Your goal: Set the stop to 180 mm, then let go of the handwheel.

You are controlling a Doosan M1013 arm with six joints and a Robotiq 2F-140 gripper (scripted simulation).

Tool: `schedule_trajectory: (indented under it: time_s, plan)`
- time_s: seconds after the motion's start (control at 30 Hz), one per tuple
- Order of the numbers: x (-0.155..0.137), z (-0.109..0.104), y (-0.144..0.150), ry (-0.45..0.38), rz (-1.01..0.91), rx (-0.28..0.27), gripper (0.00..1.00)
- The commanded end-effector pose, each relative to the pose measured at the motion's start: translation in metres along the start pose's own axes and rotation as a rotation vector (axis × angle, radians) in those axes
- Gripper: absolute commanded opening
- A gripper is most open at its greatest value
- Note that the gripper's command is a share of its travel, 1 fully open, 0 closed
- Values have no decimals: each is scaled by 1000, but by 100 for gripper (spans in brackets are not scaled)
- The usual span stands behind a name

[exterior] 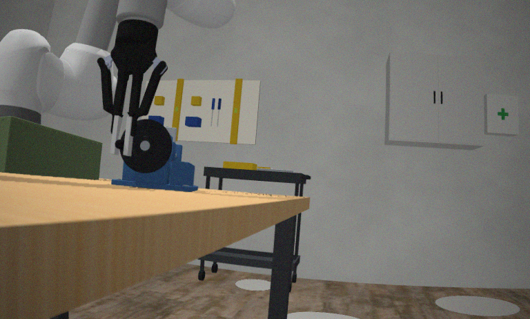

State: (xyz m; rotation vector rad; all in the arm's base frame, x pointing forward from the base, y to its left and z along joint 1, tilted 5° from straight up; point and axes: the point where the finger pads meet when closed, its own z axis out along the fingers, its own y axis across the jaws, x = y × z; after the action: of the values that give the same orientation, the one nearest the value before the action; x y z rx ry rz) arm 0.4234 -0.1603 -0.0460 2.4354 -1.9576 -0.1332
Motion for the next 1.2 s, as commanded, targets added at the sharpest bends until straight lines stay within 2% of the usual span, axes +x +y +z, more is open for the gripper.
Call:
schedule_trajectory:
  time_s: [0.0, 0.5, 1.17]
  plan:
    - [0, -1, 0, 0, 0, 0, 4]
    - [0, -22, -4, 0, 0, 0, 4]
    - [0, -36, -19, 0, 0, 0, 4]
